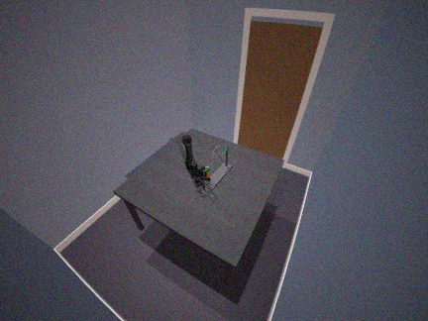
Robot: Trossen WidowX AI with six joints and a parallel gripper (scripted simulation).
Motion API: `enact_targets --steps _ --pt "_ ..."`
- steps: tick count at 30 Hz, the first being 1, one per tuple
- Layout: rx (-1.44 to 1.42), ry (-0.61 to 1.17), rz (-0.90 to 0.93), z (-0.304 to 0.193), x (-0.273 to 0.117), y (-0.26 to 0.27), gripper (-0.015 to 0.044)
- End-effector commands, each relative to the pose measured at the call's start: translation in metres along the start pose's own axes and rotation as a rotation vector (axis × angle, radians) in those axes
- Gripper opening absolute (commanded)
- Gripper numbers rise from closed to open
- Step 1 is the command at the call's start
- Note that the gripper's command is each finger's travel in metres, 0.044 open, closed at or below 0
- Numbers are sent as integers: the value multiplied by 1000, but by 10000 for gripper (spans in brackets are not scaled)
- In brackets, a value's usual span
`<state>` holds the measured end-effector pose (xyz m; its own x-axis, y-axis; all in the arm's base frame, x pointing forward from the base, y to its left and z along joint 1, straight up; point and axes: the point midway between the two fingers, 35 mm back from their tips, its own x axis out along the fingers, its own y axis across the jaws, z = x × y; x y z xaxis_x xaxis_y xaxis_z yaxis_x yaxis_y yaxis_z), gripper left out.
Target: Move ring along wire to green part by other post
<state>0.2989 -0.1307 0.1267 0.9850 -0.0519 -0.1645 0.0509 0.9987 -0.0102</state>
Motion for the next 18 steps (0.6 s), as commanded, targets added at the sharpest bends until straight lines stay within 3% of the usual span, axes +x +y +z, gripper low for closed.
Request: enact_targets --steps 1,18 --pt "1 -4 -1 2 0 0 -150" --pt "2 1 3 2 0 9 -150"
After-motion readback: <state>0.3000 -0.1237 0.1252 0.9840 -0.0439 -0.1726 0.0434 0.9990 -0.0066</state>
